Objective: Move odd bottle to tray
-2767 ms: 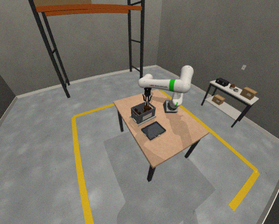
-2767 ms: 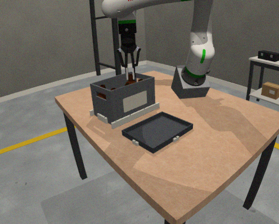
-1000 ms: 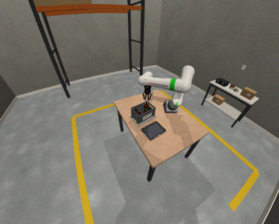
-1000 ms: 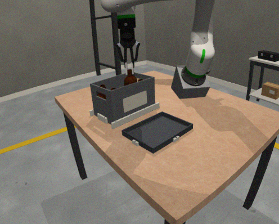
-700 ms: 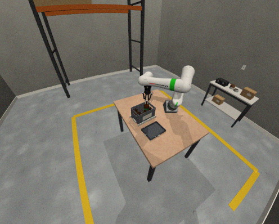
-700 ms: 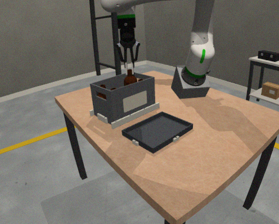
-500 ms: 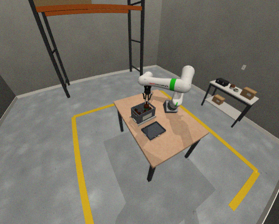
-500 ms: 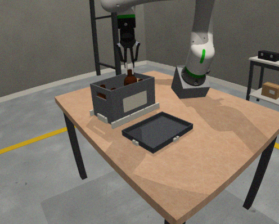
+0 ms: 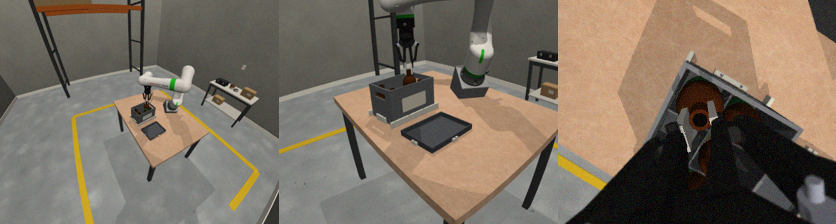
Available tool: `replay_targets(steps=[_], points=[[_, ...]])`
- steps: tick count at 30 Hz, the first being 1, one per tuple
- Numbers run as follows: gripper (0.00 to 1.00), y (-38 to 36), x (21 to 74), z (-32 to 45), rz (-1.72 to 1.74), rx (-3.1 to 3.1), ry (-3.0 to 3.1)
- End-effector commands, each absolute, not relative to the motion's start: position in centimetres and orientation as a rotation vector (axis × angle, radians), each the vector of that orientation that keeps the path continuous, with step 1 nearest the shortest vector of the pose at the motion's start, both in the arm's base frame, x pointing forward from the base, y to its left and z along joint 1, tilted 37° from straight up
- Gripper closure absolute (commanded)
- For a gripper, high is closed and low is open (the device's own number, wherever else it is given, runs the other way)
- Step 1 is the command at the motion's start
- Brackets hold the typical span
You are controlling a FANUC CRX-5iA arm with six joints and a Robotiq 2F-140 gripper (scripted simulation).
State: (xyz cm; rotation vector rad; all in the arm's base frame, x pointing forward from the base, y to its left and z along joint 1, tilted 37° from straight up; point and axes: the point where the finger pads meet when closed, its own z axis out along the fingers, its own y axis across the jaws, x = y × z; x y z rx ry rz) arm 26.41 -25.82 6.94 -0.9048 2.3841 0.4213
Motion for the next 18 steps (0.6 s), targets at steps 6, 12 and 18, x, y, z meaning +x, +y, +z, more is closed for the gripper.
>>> replay_targets(steps=[6,12,18], points=[[0.9,-25.95,26.34,7.1,0.42,-0.905,2.385],[0.9,-26.12,26.2,7.39,0.42,-0.905,2.385],[0.9,-26.39,25.98,7.85,0.42,-0.905,2.385]])
